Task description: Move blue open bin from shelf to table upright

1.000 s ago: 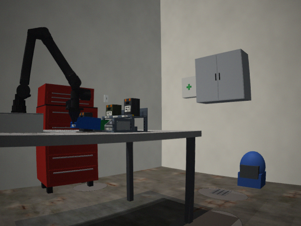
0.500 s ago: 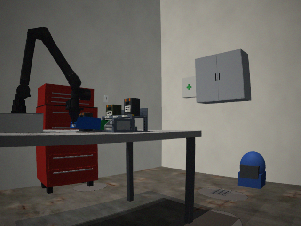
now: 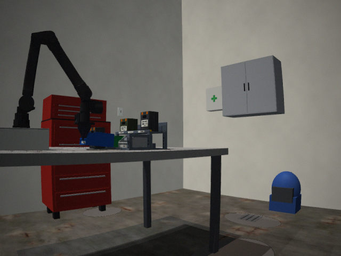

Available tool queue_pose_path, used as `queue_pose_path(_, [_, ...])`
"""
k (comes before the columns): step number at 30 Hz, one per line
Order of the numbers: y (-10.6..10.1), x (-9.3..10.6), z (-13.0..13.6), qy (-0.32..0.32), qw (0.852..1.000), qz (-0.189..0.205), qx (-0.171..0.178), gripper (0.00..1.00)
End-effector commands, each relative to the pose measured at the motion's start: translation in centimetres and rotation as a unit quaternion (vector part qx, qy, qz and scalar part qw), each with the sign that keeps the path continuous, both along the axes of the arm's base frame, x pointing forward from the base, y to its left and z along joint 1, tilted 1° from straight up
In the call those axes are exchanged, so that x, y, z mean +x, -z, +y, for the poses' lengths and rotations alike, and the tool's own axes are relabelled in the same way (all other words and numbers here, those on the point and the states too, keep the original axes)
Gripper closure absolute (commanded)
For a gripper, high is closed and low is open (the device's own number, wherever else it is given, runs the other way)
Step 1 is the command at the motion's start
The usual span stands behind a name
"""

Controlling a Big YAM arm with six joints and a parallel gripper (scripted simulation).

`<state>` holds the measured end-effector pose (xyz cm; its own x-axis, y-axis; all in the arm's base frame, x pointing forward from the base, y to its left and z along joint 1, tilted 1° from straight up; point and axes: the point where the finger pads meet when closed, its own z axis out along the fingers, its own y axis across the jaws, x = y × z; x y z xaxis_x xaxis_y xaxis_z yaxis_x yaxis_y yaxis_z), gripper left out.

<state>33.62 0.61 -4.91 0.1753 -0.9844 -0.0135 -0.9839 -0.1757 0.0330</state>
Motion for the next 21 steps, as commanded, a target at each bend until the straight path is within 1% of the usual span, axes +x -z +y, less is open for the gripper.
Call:
queue_pose_path(1, [-0.84,0.81,-0.41,0.002,1.000,-0.023,-0.001,1.00])
queue_pose_path(17, [-0.67,0.77,-0.41,0.002,1.000,-0.022,-0.001,1.00])
queue_pose_path(21, [-0.16,0.54,-0.41,0.002,1.000,-0.016,-0.001,1.00])
